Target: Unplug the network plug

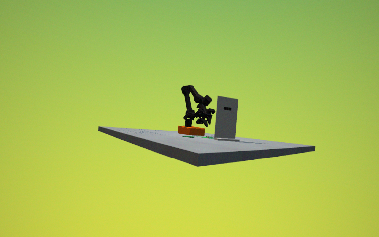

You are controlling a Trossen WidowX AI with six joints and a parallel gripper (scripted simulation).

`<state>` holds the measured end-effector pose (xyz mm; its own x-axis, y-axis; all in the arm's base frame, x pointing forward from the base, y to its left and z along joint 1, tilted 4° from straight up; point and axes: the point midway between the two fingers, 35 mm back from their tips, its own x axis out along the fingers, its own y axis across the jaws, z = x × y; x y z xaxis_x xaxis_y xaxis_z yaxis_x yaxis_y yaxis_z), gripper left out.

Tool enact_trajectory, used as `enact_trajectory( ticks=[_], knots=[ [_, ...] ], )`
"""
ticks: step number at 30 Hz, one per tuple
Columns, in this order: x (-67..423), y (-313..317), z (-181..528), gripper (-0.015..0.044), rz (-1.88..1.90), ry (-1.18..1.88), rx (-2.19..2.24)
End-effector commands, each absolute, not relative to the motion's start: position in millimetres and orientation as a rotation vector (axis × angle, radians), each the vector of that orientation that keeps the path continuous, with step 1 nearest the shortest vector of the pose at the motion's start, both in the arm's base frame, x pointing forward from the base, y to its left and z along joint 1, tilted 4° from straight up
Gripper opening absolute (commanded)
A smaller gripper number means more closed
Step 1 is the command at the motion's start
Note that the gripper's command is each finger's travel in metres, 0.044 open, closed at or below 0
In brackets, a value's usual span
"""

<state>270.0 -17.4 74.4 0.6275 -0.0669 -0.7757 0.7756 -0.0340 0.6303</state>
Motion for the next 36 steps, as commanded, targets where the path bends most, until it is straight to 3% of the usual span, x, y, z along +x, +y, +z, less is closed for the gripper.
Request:
enact_trajectory(
  ticks=[1, 36],
  knots=[
    [271.3, -17.8, 85.1, 0.0156, -0.747, 0.616, 1.466],
    [263.3, -14.4, 149.8, 0.0156, -0.742, 0.629, 1.452]
  ],
)
